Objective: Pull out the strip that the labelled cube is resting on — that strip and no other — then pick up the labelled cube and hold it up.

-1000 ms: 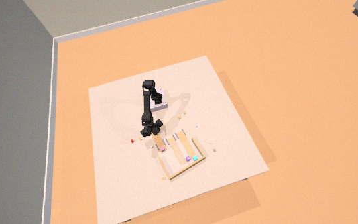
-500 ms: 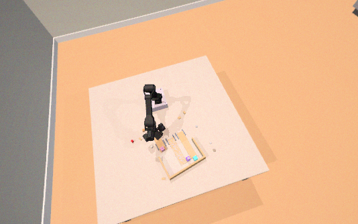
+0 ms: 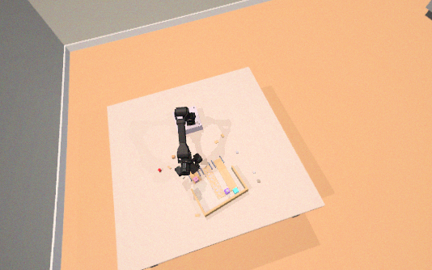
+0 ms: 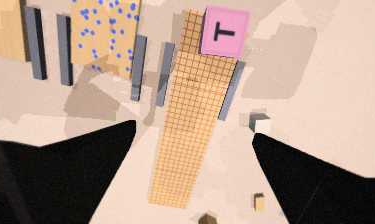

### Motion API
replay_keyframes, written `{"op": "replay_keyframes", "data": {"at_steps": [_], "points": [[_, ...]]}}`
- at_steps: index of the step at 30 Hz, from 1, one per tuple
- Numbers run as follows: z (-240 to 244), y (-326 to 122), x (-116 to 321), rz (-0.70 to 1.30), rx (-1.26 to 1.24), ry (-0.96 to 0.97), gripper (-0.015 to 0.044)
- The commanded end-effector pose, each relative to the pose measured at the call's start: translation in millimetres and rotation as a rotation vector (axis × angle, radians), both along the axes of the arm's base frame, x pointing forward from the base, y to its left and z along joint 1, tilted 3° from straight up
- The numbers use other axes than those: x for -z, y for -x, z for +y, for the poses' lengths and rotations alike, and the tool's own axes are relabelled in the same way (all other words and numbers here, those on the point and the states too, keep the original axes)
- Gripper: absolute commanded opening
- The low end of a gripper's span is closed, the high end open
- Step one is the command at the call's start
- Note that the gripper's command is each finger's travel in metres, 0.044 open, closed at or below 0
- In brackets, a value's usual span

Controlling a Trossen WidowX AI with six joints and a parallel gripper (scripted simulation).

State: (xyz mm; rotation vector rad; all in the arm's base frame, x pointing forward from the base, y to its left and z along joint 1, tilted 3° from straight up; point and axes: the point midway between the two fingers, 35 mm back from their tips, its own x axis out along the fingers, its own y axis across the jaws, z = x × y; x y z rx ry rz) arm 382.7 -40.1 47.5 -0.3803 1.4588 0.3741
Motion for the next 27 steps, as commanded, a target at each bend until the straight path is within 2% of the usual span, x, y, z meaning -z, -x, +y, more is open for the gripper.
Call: {"op": "replay_keyframes", "data": {"at_steps": [1,21,27], "points": [[5.4,-14.6,-4.0,-0.003,0.001,0.003,0.044],[22.8,-66.5,-18.4,-0.007,0.001,0.002,0.044],[22.9,-67.5,-11.5,-0.007,0.001,0.002,0.0282]]}}
